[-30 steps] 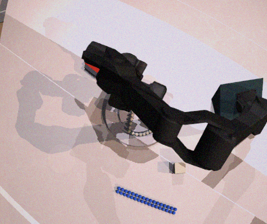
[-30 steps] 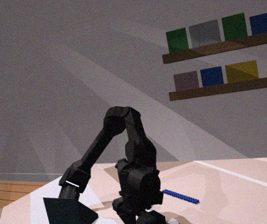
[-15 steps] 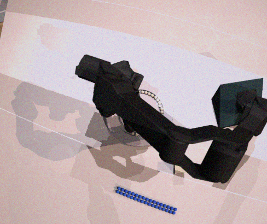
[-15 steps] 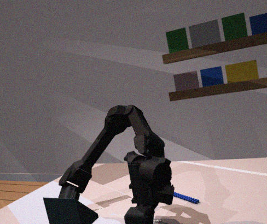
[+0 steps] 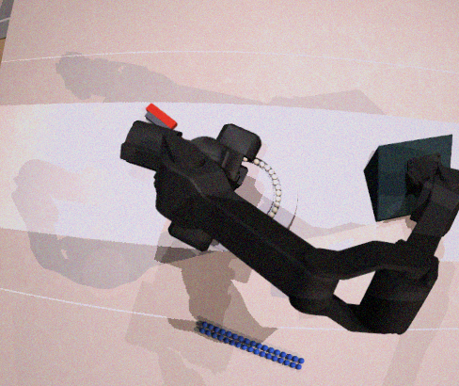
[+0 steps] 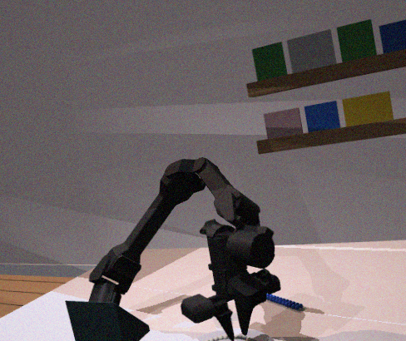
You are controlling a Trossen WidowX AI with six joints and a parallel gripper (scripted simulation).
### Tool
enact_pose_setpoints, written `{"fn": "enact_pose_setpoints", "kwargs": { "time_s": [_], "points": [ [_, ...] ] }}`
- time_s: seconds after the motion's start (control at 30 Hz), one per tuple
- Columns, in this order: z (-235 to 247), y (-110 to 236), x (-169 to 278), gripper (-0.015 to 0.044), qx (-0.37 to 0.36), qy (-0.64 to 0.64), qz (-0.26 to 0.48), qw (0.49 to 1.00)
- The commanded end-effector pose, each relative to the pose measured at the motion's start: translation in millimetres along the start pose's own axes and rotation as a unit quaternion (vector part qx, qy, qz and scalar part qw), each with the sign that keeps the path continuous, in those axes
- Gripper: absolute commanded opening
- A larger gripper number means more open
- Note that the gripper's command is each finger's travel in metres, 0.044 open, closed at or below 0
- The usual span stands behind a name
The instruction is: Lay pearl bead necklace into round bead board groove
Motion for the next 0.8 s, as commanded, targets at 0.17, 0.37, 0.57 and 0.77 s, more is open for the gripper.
{"fn": "enact_pose_setpoints", "kwargs": {
  "time_s": [0.17,0.37,0.57,0.77],
  "points": [
    [31.9,12.9,13.2,0.0120,-0.014,-0.331,0.000,0.944],
    [31.9,12.9,13.2,0.0120,-0.014,-0.331,0.000,0.944],
    [32.0,11.4,13.2,0.0120,-0.014,-0.331,0.000,0.944],
    [32.3,3.6,12.3,0.0120,-0.012,-0.326,-0.004,0.945]
  ]
}}
Point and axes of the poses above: the point midway between the two fingers, 35 mm back from their tips, its own y axis back along the fingers, its own z axis across the jaws, x = y × z, the point moved 10 cm from there along y, back along the fingers, and after that the axes turned 4 degrees about y, right-handed, at the moved point
